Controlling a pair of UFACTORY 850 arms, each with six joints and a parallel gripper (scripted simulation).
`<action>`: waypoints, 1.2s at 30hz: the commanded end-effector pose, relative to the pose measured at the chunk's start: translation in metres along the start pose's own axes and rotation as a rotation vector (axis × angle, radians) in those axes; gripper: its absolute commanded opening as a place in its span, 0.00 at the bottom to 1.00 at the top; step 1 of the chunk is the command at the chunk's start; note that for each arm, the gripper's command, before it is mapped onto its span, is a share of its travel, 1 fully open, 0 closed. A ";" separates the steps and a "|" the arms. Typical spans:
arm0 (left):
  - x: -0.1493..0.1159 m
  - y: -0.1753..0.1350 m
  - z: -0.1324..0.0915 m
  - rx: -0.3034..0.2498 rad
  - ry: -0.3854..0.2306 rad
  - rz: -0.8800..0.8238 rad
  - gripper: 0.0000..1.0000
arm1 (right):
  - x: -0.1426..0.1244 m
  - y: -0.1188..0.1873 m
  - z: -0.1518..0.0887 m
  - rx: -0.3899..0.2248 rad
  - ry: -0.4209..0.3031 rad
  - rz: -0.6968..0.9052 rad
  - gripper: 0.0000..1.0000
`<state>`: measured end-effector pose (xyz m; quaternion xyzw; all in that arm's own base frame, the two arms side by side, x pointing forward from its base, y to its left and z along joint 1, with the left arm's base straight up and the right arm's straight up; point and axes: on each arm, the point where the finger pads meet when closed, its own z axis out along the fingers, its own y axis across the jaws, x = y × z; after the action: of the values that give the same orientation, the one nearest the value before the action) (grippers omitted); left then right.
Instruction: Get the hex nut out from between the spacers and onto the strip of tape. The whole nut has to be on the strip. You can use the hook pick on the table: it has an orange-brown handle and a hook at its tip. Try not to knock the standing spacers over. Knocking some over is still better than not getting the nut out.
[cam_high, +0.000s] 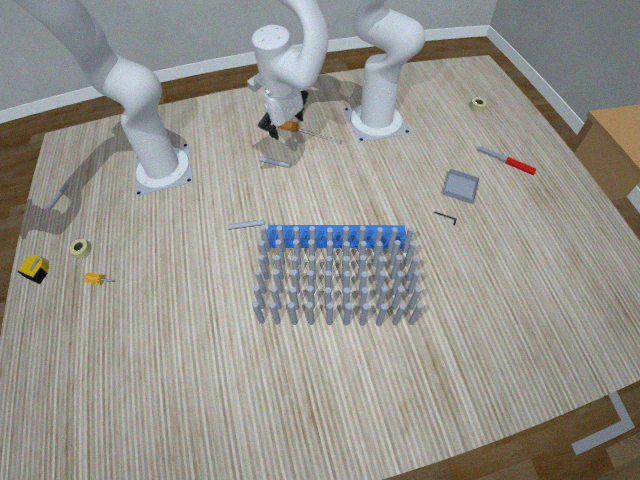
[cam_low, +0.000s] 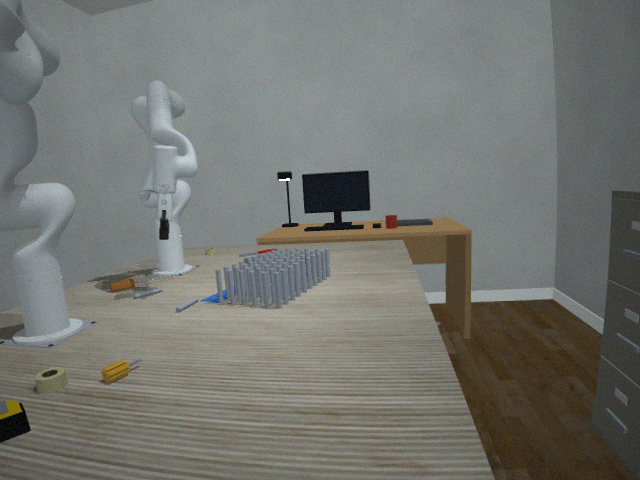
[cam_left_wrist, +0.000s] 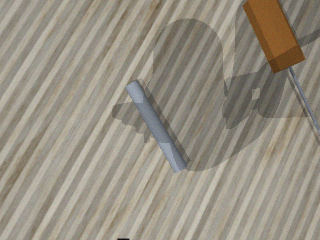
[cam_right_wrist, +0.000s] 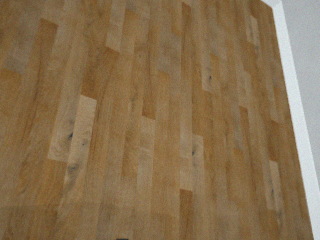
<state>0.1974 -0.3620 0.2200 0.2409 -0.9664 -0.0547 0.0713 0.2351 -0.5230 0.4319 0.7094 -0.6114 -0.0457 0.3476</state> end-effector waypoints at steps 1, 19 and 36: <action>0.026 0.005 0.013 0.009 -0.035 -0.050 1.00 | -0.021 0.055 0.023 0.033 -0.115 0.004 1.00; 0.099 0.039 0.054 0.060 -0.088 -0.188 1.00 | -0.099 0.162 0.049 0.247 -0.387 0.065 1.00; 0.151 0.082 0.088 0.118 -0.099 -0.303 1.00 | -0.155 0.216 0.042 0.495 -0.456 0.150 1.00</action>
<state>0.0314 -0.3588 0.1667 0.3698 -0.9286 -0.0284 0.0085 0.0074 -0.4162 0.4578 0.6976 -0.7130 -0.0501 0.0500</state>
